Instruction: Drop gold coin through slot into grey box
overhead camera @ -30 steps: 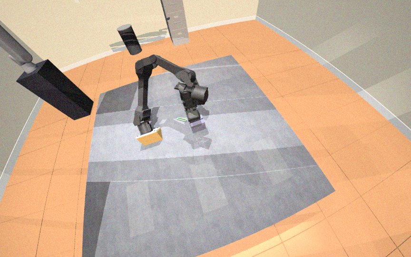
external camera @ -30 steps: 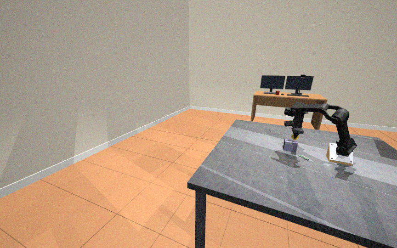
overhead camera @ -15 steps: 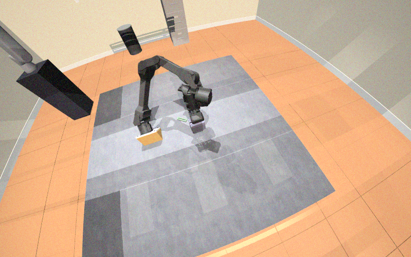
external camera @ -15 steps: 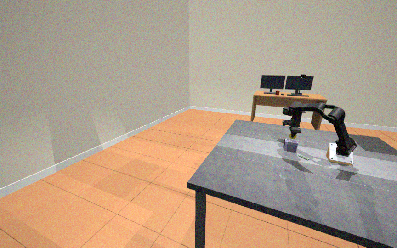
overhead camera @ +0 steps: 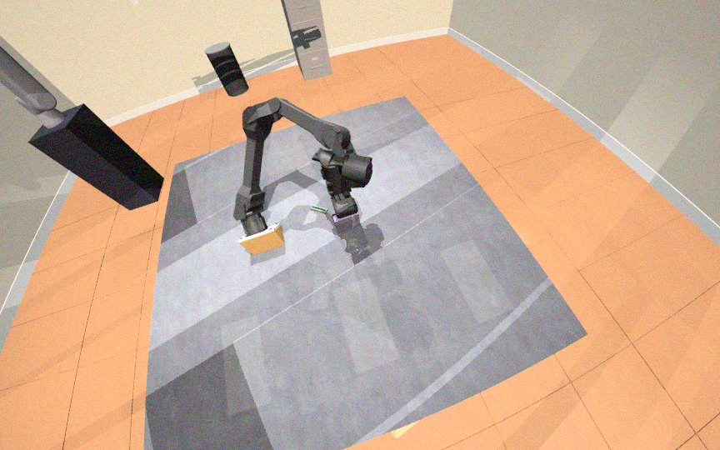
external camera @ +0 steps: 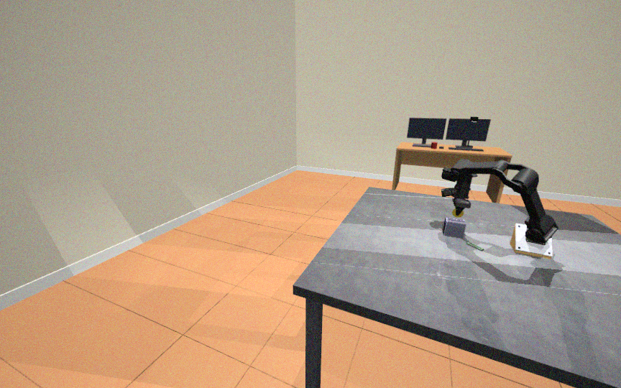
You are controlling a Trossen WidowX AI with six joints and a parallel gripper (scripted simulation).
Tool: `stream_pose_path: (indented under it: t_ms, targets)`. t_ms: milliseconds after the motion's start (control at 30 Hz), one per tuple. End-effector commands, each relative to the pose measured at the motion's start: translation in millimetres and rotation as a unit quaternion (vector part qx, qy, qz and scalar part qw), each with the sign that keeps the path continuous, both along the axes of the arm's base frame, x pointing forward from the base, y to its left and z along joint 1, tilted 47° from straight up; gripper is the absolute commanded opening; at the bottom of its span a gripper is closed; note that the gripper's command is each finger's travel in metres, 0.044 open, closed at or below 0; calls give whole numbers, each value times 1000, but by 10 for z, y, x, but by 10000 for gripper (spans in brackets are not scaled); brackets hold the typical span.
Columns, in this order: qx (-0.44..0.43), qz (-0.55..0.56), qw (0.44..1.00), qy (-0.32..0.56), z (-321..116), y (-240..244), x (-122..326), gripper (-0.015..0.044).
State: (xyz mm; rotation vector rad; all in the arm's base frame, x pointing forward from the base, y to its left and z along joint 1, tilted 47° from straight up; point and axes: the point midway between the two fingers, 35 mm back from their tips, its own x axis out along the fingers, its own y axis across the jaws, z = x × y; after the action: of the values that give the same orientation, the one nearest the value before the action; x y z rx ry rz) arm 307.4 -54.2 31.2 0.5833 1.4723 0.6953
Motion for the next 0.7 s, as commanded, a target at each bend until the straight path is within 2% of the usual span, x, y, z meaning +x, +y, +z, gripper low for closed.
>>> stream_pose_path:
  t_ms: [0, 667]
  targets:
    - [-1, 5, 1000, -6, -11, -33, 32, 0]
    - [-1, 0, 1000, -1, -16, -4, 23, 0]
